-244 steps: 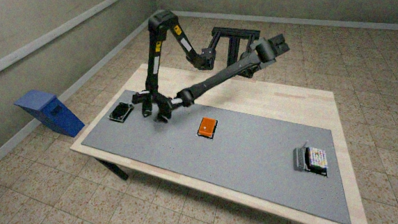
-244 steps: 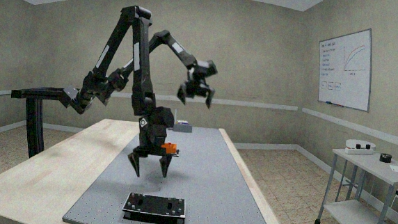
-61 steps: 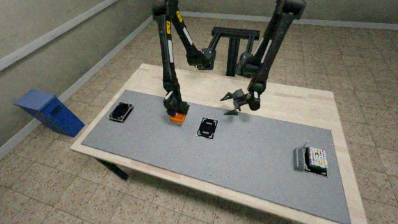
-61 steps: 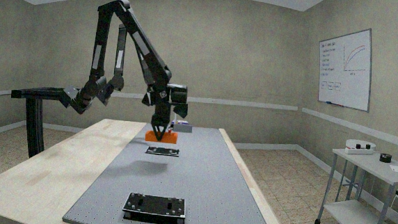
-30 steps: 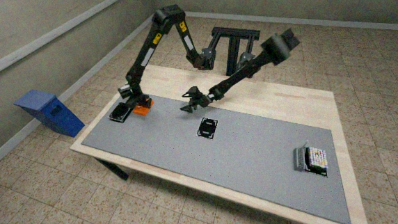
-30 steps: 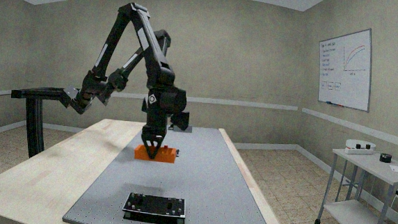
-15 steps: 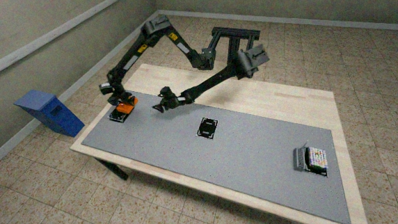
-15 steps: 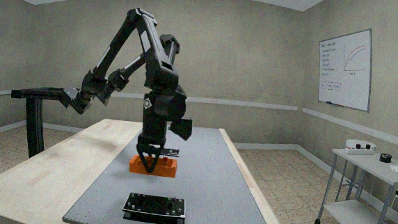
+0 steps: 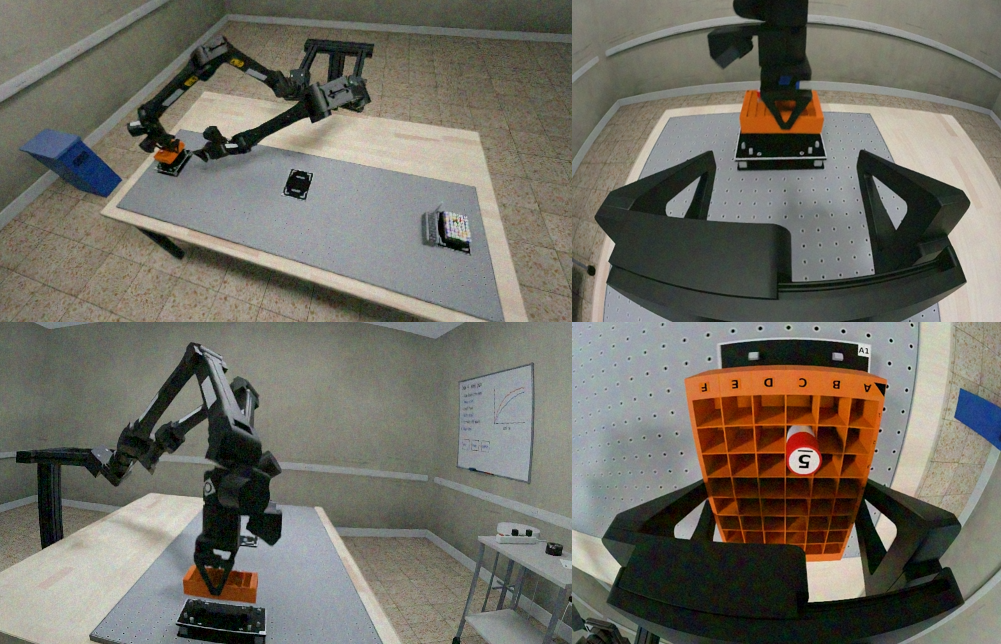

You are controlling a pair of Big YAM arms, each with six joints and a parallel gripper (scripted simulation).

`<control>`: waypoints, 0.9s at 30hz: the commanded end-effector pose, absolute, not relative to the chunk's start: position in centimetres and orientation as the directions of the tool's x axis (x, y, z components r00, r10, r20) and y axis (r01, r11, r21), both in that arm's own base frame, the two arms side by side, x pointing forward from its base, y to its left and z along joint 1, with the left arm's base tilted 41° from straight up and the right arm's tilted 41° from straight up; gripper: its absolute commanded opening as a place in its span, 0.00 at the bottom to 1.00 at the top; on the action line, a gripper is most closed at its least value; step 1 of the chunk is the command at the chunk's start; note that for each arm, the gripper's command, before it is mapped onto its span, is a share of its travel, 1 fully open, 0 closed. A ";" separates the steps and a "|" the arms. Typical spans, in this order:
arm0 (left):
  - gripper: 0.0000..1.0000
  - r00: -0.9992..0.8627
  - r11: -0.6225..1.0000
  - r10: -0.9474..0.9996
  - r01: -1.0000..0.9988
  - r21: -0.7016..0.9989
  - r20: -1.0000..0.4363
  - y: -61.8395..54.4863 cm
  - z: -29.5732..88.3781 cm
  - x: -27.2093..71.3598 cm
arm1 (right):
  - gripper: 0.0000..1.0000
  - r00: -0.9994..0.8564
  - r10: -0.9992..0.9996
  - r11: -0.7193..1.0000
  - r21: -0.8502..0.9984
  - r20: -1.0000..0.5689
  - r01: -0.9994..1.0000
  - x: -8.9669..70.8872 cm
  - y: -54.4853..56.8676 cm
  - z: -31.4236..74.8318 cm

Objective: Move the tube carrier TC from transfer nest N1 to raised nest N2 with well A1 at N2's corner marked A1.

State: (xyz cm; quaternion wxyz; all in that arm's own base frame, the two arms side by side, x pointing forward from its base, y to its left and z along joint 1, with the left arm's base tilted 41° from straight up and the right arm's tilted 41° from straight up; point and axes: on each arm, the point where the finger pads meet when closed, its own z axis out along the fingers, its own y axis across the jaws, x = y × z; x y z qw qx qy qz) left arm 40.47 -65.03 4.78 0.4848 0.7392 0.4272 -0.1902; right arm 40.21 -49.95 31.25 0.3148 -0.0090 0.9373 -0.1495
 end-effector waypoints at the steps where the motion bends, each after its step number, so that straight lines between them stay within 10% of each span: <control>1: 1.00 0.602 -0.192 0.403 0.792 0.580 -0.689 -68.8 6.3 39.7 | 0.84 -0.793 -0.138 0.949 -0.307 -0.593 0.065 41.7 -51.3 32.5; 27: 1.00 0.610 -0.187 0.388 0.786 0.589 -0.691 -69.4 7.4 39.2 | 0.84 -0.792 -0.147 0.948 -0.313 -0.592 0.057 43.5 -51.7 32.9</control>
